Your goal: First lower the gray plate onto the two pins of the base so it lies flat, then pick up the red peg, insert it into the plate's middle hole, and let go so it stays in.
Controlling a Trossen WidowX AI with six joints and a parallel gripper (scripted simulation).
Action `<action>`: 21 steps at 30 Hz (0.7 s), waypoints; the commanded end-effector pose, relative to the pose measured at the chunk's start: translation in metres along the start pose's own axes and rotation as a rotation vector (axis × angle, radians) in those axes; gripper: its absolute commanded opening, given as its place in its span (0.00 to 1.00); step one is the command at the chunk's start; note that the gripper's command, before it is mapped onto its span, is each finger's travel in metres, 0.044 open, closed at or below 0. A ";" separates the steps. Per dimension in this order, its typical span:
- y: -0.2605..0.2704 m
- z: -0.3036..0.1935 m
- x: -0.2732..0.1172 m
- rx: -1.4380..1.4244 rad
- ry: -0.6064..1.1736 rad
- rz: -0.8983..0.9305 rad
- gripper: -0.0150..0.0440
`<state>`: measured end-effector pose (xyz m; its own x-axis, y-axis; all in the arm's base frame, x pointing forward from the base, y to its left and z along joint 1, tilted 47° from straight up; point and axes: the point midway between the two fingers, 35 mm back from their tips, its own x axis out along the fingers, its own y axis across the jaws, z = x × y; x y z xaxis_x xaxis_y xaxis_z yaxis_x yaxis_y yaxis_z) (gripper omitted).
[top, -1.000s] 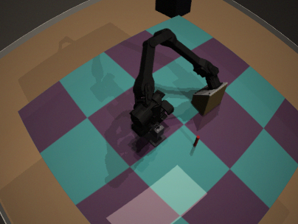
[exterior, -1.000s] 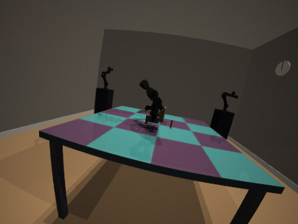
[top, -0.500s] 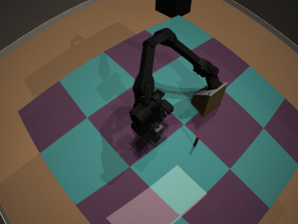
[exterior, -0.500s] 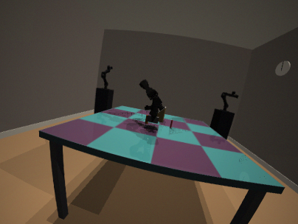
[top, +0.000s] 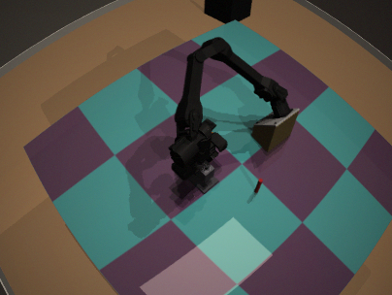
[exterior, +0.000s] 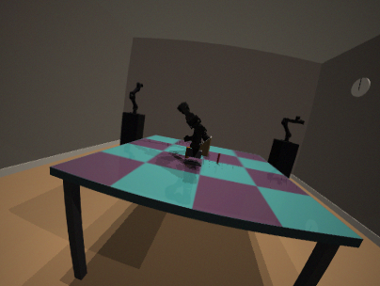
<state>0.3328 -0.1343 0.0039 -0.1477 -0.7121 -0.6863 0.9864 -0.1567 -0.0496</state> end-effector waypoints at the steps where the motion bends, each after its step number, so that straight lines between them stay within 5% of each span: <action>1: -0.001 0.000 0.008 -0.007 -0.004 -0.003 0.25; 21: -0.001 0.000 0.031 -0.007 -0.005 -0.003 0.25</action>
<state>0.3274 -0.1550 -0.0158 -0.1508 -0.7123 -0.6855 0.9860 -0.1580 -0.0528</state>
